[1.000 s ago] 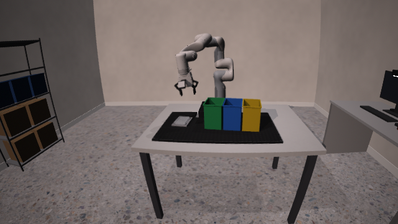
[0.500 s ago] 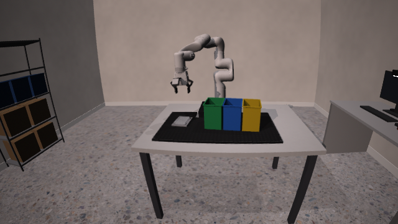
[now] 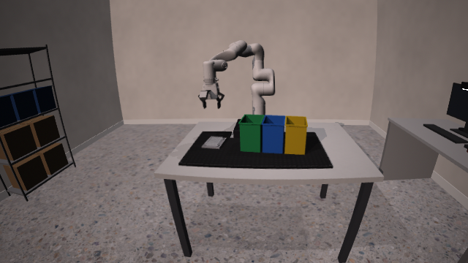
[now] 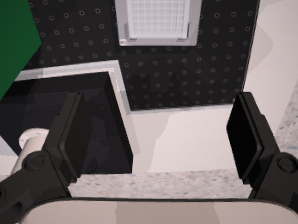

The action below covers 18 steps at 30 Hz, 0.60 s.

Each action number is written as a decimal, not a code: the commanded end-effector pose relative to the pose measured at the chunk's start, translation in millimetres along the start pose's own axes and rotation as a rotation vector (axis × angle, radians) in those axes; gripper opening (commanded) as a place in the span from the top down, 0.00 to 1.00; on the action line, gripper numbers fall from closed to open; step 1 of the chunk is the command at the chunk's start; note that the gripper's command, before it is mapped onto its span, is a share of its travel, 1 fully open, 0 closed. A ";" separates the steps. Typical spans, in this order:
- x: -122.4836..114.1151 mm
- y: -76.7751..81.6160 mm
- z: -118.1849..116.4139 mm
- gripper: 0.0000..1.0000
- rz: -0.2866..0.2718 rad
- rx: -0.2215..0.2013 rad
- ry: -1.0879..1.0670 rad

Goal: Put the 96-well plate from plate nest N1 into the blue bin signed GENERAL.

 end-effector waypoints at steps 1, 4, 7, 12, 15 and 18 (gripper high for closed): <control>0.3 1.5 0.9 0.00 0.004 -0.002 -0.001; 0.3 1.5 0.9 0.00 0.004 -0.002 -0.001; 0.3 -1.8 0.9 0.00 0.004 -0.002 -0.001; 0.3 -8.5 0.9 0.00 0.004 -0.002 -0.001; 0.3 -13.5 0.9 0.00 0.004 -0.002 -0.001; 0.3 -18.5 0.9 0.00 0.004 -0.002 -0.001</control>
Point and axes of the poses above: the point where the finger pads meet when closed, its own y axis back along the fingers, its own z axis across the jaws, x = y × z, the point moved 8 cm from there along y, back along the fingers, and after that the axes turned 2 degrees about y, right-handed, at the moved point
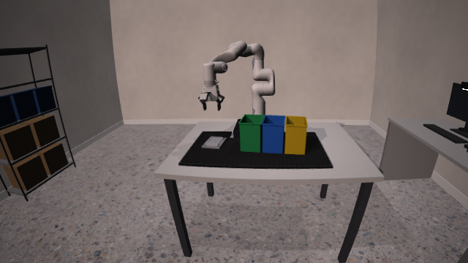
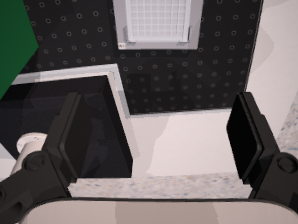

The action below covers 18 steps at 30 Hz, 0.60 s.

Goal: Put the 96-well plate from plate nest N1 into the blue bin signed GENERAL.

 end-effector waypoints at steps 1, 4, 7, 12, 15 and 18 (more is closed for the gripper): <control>0.9 -7.8 0.6 0.00 0.003 -0.002 0.000; 0.9 -12.8 0.6 0.00 0.003 -0.002 0.000; 0.9 -14.5 0.6 0.00 0.003 -0.002 0.000; 0.9 -22.8 0.6 0.00 0.003 -0.002 0.000; 0.9 -27.8 0.6 0.00 0.003 -0.002 0.000; 1.0 -32.9 0.7 0.00 0.003 -0.002 0.000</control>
Point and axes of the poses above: the point where the finger pads meet when closed, its own y axis back along the fingers, its own z axis across the jaws, x = y × z, the point moved 8 cm from there along y, back along the fingers, and after that the axes turned 2 degrees about y, right-handed, at the moved point
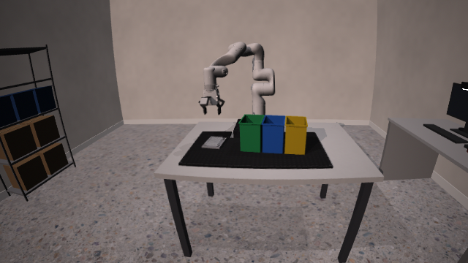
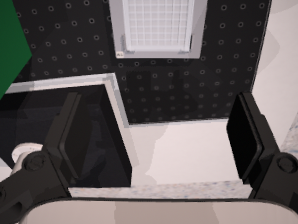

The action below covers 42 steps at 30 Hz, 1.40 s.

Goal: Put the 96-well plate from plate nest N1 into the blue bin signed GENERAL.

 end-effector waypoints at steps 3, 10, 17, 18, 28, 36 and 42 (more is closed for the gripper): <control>1.1 -11.6 0.7 0.00 0.003 -0.002 0.000; 1.1 -19.9 0.8 0.00 0.003 -0.002 0.000; 1.1 -31.6 0.8 0.00 0.003 -0.002 0.000; 1.1 -33.3 0.8 0.00 0.003 -0.002 0.000; 1.1 -46.6 0.8 0.00 0.003 -0.002 0.000; 1.1 -60.0 0.8 0.00 0.003 -0.002 0.000; 1.1 -66.7 0.8 0.00 0.003 -0.002 0.000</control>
Point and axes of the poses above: the point where the finger pads meet when closed, its own y axis back along the fingers, its own z axis across the jaws, x = y × z, the point moved 8 cm from there along y, back along the fingers, and after that the axes turned 2 degrees about y, right-handed, at the moved point
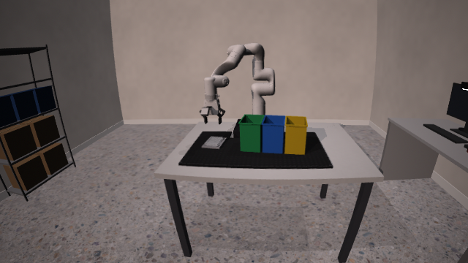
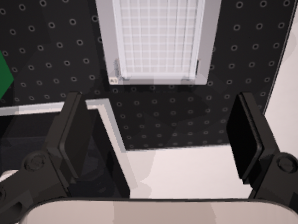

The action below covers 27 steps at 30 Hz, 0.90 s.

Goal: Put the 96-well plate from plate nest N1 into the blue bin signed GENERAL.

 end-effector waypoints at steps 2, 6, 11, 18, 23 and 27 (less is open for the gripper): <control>1.4 -8.1 0.9 0.00 0.004 0.000 0.000; 1.4 -14.8 1.0 0.00 0.004 0.000 0.000; 1.4 -23.2 0.9 0.00 0.004 0.000 0.000; 1.4 -31.5 0.9 0.00 0.004 0.000 0.000; 1.4 -39.9 0.9 0.00 0.004 0.000 0.000; 1.4 -46.5 0.9 0.00 0.004 0.000 0.000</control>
Point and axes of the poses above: the point where the finger pads meet when closed, its own y axis back along the fingers, its own z axis across the jaws, x = y × z, the point moved 8 cm from there along y, back along the fingers, and after that the axes turned 2 degrees about y, right-handed, at the moved point
